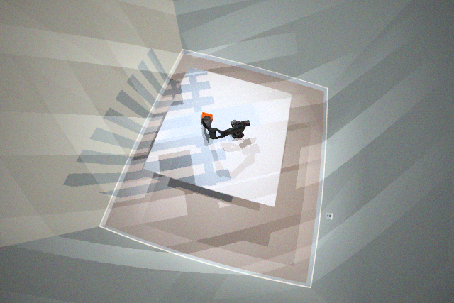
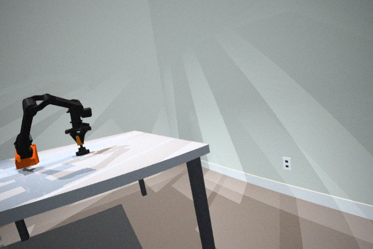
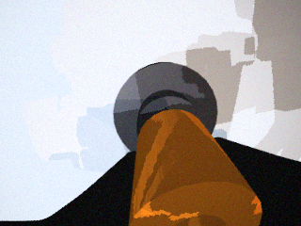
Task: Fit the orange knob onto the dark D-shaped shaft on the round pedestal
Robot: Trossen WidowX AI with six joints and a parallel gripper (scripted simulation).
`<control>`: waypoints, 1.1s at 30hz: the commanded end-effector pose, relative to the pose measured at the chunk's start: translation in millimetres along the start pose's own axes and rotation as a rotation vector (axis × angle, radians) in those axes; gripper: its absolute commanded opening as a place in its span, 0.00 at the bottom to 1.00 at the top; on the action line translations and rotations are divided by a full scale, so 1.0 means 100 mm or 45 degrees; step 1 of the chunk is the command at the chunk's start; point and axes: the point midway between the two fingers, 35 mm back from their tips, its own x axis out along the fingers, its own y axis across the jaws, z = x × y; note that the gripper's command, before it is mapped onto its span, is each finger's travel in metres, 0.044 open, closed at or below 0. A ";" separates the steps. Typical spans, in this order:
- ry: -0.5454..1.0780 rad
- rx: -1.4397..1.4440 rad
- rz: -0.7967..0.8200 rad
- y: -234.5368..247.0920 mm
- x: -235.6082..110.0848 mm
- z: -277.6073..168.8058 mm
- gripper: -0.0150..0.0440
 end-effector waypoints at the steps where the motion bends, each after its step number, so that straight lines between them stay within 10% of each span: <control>1: -0.010 -0.119 -0.009 -0.01 -0.04 0.02 0.25; 33: -0.009 -0.228 -0.010 -0.01 0.00 0.01 0.25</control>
